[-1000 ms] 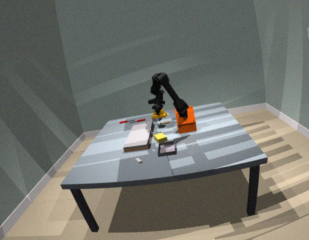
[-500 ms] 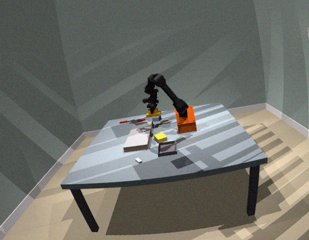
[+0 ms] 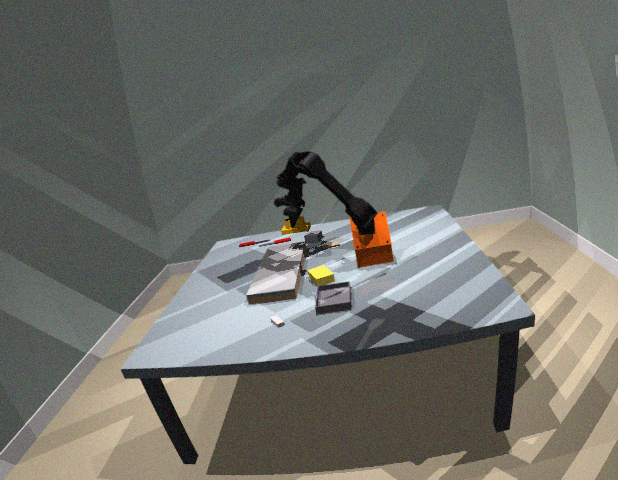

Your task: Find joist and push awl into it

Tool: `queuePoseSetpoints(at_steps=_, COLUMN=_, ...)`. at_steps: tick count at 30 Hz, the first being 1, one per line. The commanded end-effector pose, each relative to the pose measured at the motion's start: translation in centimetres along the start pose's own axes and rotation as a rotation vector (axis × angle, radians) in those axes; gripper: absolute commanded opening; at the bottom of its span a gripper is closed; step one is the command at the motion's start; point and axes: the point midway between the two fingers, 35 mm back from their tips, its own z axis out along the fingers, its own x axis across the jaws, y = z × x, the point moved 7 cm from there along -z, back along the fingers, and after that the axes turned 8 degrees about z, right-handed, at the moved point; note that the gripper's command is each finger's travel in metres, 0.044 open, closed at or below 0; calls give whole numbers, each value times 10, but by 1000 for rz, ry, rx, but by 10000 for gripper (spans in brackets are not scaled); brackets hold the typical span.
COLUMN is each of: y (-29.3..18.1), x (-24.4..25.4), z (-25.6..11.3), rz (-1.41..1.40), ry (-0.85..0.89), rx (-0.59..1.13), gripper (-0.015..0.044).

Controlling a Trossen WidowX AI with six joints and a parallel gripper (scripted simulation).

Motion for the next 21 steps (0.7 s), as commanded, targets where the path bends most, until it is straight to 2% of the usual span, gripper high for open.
queuePoseSetpoints(at_steps=1, y=18, x=-3, z=1, rz=-29, ry=10, rx=-13, gripper=0)
queuePoseSetpoints(at_steps=14, y=59, x=-3, z=16, rz=-95, ry=32, rx=-11, gripper=0)
queuePoseSetpoints(at_steps=21, y=61, x=-3, z=20, rz=-99, ry=33, rx=-11, gripper=0)
